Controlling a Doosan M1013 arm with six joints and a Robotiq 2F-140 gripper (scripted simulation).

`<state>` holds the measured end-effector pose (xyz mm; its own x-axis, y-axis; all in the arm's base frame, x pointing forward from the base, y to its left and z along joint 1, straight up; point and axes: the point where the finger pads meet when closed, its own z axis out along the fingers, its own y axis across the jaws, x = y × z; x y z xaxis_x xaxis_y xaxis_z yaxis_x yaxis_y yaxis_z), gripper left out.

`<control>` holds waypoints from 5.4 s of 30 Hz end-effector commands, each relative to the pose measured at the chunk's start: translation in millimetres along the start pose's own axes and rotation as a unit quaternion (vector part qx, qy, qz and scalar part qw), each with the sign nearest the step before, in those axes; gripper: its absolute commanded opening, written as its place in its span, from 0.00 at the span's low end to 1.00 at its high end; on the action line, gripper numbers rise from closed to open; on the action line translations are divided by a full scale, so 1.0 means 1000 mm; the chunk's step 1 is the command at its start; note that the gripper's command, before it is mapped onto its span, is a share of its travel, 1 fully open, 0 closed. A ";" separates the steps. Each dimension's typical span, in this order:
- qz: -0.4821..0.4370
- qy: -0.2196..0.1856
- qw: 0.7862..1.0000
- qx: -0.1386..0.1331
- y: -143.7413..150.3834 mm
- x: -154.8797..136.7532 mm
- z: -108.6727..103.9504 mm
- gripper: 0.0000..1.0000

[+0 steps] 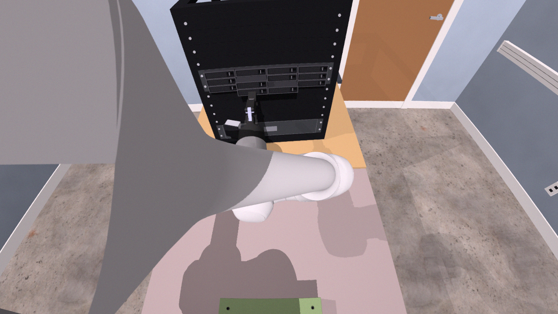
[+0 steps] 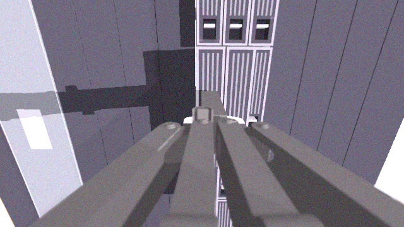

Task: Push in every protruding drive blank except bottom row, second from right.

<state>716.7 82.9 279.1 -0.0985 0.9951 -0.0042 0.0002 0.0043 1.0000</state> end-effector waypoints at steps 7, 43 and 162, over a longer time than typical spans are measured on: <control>-0.001 -0.002 1.000 0.000 0.002 -0.002 0.001 0.10; -0.001 -0.002 1.000 0.000 0.003 -0.003 0.001 0.10; -0.001 -0.002 1.000 0.000 0.000 -0.001 0.037 0.10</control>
<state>751.9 85.6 279.8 -0.0991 0.9951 -0.0046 -0.0028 0.0043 1.0000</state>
